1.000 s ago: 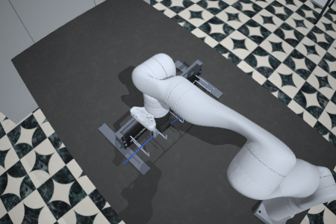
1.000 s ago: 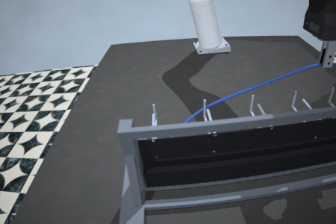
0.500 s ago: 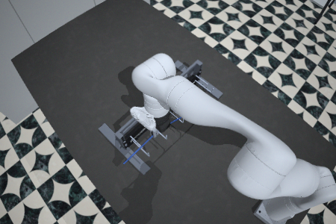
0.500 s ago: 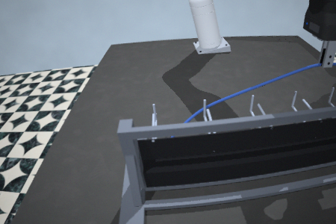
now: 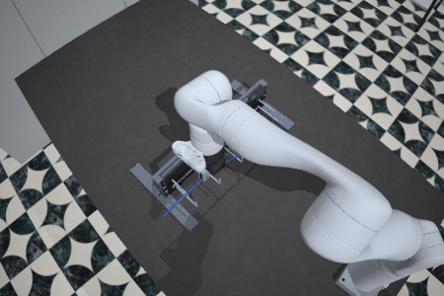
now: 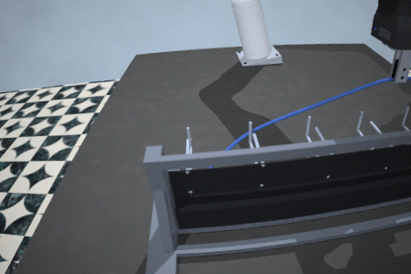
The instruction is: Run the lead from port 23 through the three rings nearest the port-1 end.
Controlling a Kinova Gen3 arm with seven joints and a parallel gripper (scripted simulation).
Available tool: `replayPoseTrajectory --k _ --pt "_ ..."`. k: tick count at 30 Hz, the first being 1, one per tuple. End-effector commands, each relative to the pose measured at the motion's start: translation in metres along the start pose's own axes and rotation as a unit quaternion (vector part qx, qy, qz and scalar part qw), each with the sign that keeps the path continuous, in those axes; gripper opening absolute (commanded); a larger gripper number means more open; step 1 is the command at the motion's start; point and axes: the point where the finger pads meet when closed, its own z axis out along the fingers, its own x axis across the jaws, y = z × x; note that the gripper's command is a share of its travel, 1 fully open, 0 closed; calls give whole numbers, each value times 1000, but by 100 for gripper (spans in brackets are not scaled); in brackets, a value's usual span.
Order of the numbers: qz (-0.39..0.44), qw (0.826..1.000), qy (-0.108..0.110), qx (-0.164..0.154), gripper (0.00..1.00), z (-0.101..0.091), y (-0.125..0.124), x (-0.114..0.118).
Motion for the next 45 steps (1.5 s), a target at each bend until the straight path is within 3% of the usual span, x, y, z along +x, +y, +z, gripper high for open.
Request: replayPoseTrajectory --k 1,45 --pt "-4 1000 3 5 0 -3 -6 0" --pt "-4 1000 3 5 0 1 -6 0"
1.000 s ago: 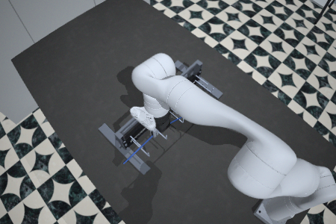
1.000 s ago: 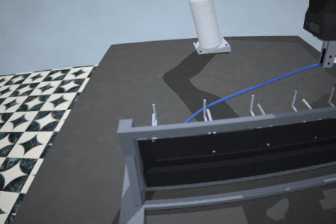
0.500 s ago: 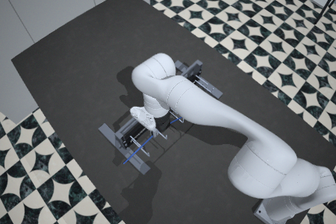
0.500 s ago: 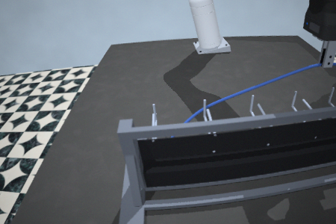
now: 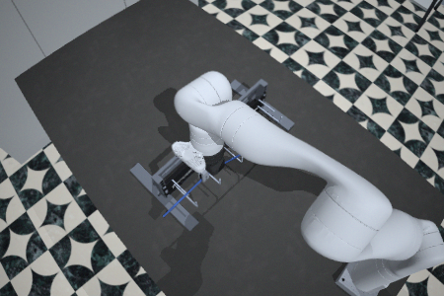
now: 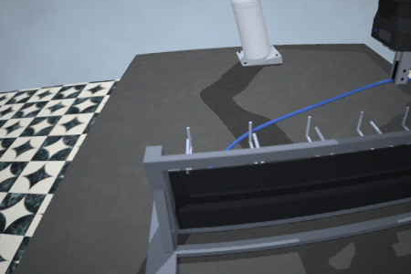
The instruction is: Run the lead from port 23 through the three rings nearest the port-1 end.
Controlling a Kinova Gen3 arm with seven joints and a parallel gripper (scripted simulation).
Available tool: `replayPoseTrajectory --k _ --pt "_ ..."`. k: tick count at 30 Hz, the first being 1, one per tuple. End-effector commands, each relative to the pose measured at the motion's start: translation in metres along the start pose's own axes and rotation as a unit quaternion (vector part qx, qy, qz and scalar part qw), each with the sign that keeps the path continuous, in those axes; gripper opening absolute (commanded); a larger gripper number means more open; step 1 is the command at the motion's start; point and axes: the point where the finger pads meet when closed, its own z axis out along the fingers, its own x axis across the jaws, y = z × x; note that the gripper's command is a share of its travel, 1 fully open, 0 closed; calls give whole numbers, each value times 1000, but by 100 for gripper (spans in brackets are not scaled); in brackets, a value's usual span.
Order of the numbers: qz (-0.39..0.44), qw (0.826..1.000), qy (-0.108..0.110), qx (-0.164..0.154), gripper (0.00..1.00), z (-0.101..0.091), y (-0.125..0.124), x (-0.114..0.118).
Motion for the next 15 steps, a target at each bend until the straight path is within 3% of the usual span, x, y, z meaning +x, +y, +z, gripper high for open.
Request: replayPoseTrajectory --k 1,15 --pt "-3 1000 2 4 0 -1 -5 0" --pt "-3 1000 2 4 0 12 -5 0"
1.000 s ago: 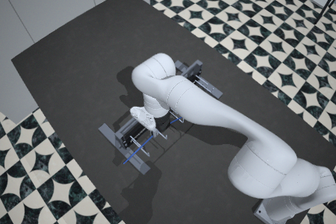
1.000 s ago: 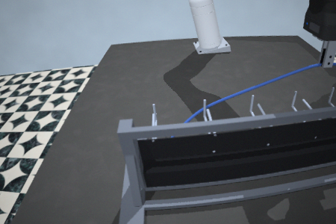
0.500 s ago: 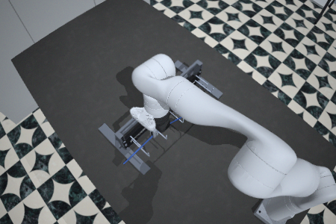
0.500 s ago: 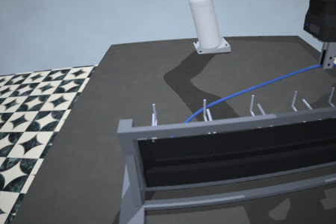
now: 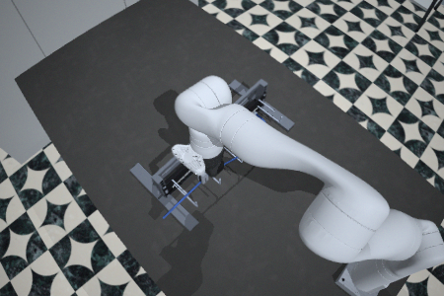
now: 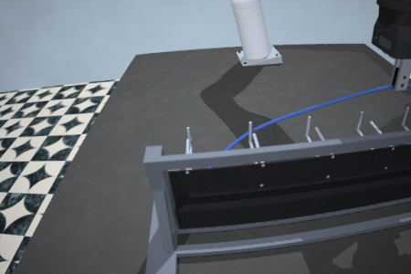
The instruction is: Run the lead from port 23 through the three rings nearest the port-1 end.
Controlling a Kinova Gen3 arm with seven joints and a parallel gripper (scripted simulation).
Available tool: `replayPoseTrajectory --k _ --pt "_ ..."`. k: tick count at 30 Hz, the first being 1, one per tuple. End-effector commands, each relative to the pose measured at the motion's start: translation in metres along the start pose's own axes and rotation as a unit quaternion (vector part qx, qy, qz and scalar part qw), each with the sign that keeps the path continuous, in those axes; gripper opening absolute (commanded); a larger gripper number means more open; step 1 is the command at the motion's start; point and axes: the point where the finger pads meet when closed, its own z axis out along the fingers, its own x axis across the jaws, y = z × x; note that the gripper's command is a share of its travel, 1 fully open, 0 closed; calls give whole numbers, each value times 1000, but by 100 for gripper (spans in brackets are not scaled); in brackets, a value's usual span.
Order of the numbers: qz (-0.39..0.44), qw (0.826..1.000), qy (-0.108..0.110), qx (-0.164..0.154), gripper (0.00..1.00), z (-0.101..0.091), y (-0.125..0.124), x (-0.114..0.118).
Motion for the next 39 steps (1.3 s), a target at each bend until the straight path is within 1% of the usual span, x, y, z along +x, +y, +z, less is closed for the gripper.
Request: replayPoseTrajectory --k 1,6,8,23,25,39 --pt "-1 1000 0 1 0 3 -3 0" --pt "-1 1000 0 1 0 11 -3 0" --pt "-1 1000 0 1 0 11 -3 0" --pt "-1 1000 0 1 0 41 -3 0" --pt "-1 1000 0 1 0 41 -3 0" --pt "-1 1000 0 1 0 66 -3 0"
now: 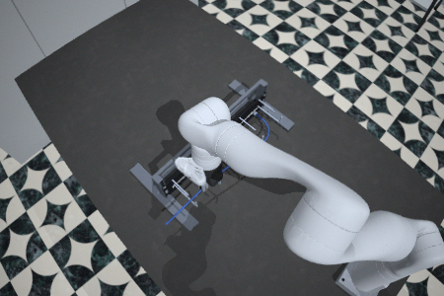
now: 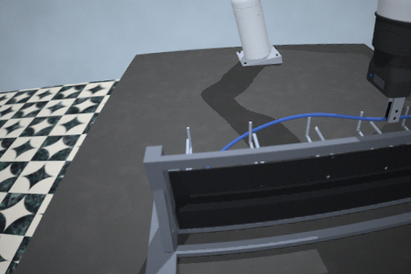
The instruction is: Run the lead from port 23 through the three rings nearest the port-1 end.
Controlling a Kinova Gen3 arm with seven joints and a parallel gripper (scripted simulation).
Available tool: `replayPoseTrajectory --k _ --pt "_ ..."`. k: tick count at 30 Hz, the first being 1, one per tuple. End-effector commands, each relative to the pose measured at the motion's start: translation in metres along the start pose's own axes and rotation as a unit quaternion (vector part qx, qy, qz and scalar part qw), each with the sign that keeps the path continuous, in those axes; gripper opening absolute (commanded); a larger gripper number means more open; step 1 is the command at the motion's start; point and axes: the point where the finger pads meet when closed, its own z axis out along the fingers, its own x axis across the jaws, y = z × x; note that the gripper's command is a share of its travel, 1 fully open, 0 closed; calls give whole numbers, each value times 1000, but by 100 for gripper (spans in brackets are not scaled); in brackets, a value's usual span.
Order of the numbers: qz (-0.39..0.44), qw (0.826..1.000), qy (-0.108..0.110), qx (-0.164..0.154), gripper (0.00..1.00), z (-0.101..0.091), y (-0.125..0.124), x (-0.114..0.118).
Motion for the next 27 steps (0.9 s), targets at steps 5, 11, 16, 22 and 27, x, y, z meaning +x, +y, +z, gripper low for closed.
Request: replayPoseTrajectory --k 5,11,16,22,27 --pt "1 1000 -1 -1 0 7 1 -1" --pt "1 1000 -1 -1 0 13 1 -1" --pt "1 1000 -1 -1 0 17 1 -1" --pt "1 1000 -1 -1 0 18 1 -1" --pt "1 1000 -1 -1 0 19 1 -1"
